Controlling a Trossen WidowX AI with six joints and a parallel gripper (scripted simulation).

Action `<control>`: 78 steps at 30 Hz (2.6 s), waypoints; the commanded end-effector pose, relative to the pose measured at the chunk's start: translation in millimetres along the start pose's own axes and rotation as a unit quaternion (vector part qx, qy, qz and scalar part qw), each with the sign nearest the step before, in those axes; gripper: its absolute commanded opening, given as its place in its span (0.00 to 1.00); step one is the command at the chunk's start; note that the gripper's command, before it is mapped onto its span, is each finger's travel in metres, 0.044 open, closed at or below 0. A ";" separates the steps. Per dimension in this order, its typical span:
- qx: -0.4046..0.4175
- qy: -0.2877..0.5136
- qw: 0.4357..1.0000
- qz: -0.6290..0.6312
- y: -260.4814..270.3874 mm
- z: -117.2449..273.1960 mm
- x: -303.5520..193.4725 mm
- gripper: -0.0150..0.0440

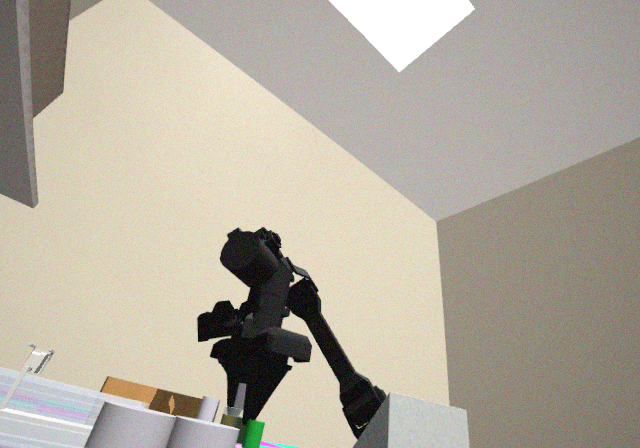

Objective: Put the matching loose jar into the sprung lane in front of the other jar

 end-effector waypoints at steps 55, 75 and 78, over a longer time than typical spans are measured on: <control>0.002 -0.016 1.000 -0.007 -1.0 7.4 21.4 0.25; 0.002 -0.016 1.000 -0.007 -1.0 5.8 21.5 0.25; 0.002 -0.016 1.000 -0.007 -1.0 5.8 21.5 0.25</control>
Point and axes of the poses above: the point midway between the two fingers, 35 mm back from their tips, its own z axis back along the fingers, its own y axis across the jaws, x = y × z, the point moved 7 cm from there along z, back along the fingers, and after that the axes turned 6 degrees about -z, right-handed, at the moved point
